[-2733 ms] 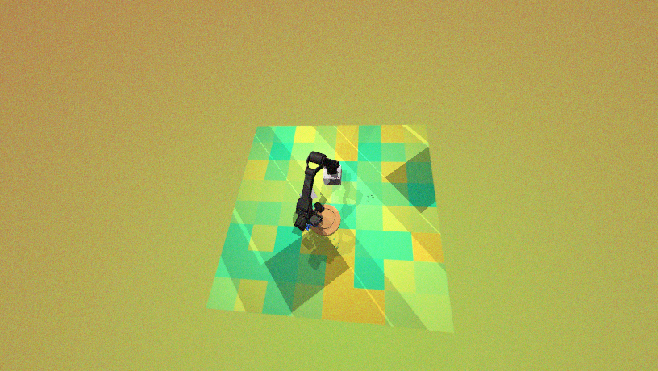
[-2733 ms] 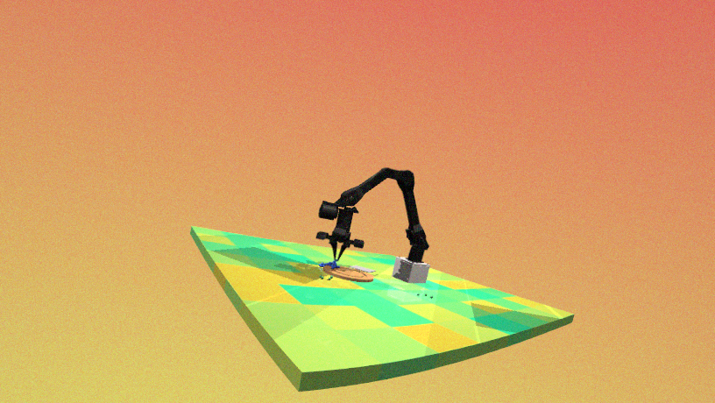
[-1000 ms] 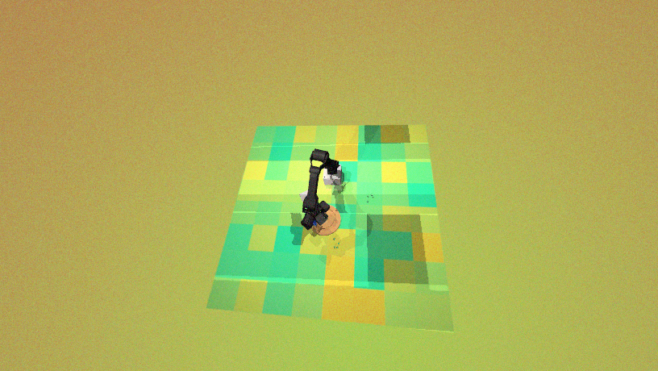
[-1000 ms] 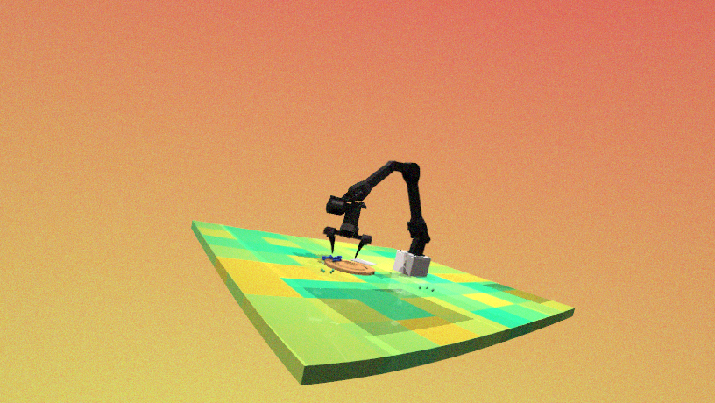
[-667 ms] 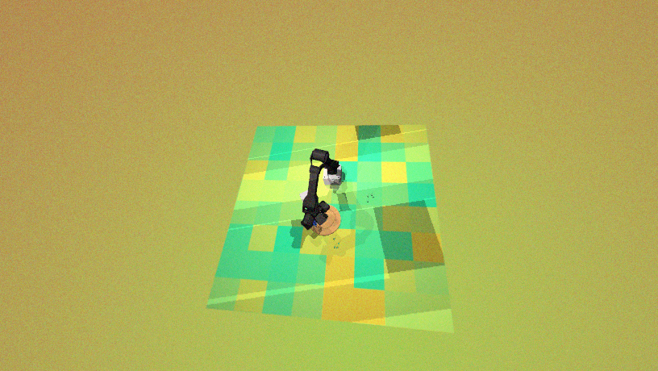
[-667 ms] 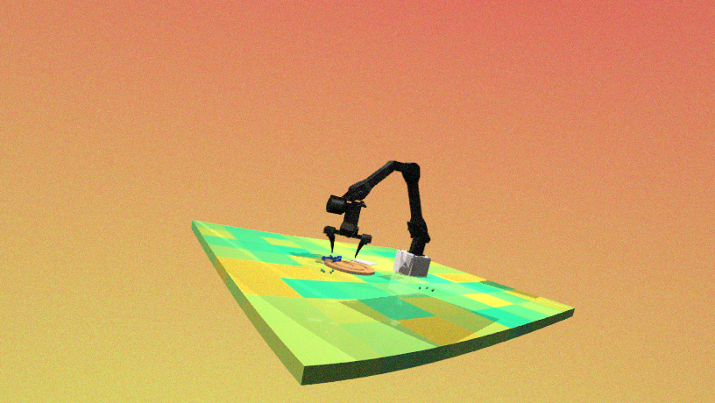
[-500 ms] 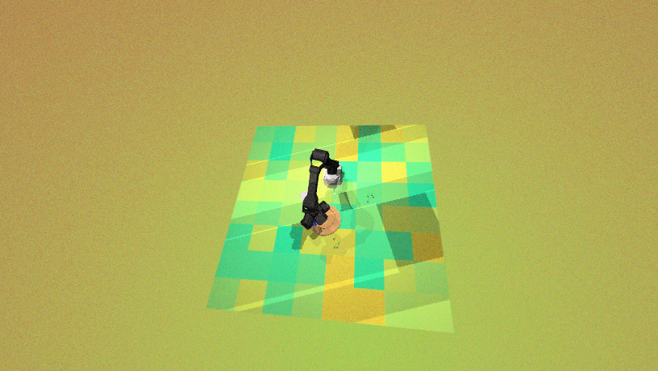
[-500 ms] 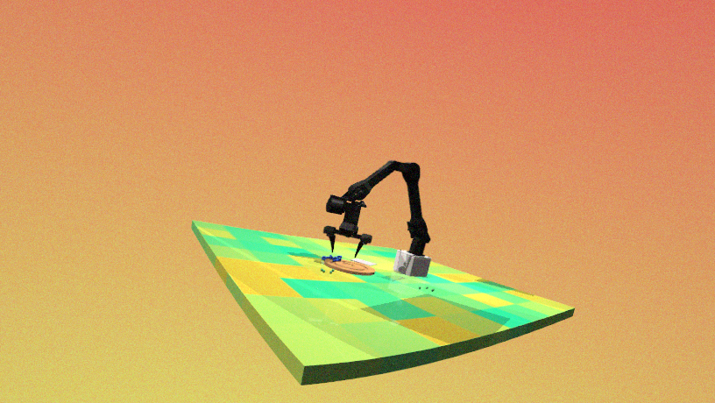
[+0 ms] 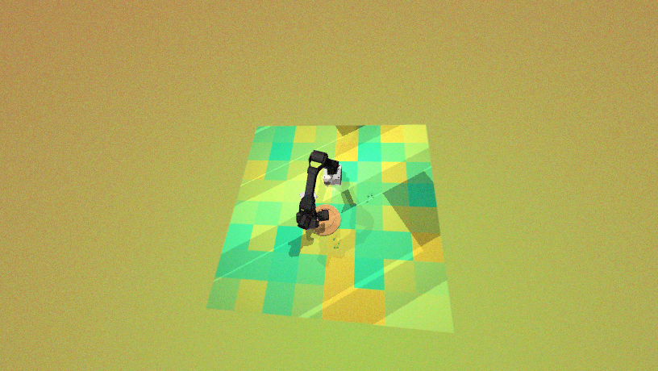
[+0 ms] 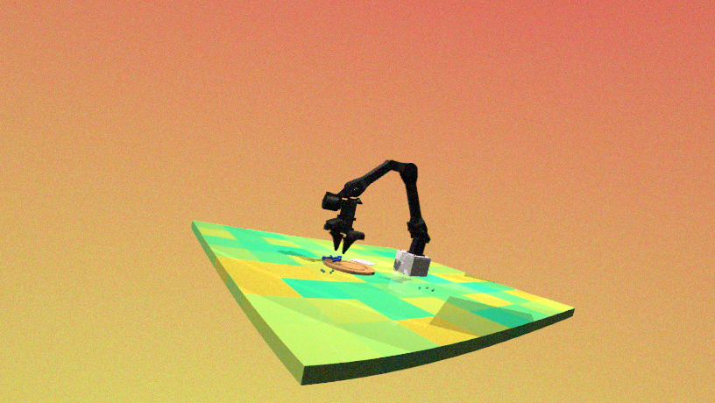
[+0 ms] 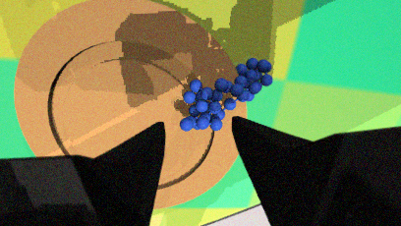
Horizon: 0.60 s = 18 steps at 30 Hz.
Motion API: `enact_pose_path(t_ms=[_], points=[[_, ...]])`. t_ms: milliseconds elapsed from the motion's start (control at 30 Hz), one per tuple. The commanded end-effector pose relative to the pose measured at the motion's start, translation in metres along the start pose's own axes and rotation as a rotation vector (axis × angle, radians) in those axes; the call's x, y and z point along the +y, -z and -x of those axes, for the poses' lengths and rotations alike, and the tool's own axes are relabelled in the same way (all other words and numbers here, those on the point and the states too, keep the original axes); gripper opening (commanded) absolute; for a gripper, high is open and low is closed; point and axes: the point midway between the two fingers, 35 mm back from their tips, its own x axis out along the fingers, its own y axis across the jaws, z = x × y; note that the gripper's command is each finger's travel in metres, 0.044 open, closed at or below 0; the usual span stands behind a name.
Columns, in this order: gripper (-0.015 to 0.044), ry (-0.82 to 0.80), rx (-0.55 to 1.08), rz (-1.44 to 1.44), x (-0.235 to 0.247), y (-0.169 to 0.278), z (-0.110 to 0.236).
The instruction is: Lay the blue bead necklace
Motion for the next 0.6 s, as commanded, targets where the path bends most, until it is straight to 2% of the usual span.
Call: enact_pose_path(t_ms=[0, 133, 567], points=[[0.0200, 0.001, -0.003, -0.899, -0.0274, -0.0133, 0.0112], [0.0200, 0.001, -0.004, -1.056, -0.0305, -0.0146, 0.0125], [0.0200, 0.001, -0.004, -1.059, -0.0306, -0.0146, 0.0126]])
